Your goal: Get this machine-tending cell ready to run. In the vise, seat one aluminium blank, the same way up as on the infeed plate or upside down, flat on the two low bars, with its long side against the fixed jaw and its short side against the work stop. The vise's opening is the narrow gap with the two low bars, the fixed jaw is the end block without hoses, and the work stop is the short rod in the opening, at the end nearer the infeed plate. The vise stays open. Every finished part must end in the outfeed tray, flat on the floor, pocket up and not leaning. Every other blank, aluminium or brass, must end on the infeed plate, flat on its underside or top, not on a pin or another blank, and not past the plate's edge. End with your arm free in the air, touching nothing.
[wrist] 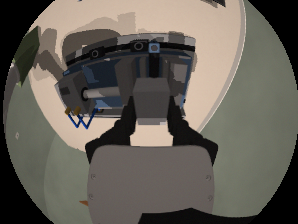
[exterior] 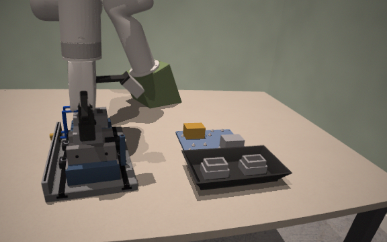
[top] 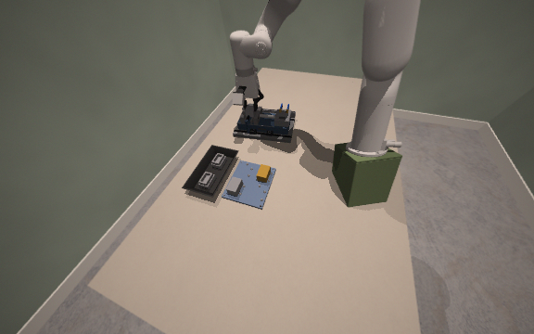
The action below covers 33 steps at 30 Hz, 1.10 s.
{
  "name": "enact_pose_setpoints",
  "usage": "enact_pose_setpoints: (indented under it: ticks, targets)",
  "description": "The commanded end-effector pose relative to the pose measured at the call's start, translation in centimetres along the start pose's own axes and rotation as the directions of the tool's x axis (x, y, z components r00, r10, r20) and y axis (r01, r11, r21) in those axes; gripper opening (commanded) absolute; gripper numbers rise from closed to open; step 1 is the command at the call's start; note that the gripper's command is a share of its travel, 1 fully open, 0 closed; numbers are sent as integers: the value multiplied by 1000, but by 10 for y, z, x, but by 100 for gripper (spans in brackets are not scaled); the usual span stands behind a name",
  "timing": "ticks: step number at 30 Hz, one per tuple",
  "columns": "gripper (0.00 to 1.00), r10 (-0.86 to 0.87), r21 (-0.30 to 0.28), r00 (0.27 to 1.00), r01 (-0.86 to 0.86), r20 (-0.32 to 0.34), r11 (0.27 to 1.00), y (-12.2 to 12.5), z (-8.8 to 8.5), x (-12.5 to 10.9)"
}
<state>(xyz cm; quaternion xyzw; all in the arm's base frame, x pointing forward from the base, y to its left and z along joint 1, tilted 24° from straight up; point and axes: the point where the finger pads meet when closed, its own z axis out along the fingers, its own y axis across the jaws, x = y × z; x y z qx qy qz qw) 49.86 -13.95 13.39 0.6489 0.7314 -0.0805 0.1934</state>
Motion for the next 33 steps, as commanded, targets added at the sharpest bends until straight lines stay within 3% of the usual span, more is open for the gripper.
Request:
enact_pose_setpoints:
  ticks: [1, 33]
  targets:
    - [0, 1, -4, 1000, -1, 1, 1000, 2, -2, 0]
    - [0, 1, -4, 1000, -1, 1, 1000, 3, -2, 5]
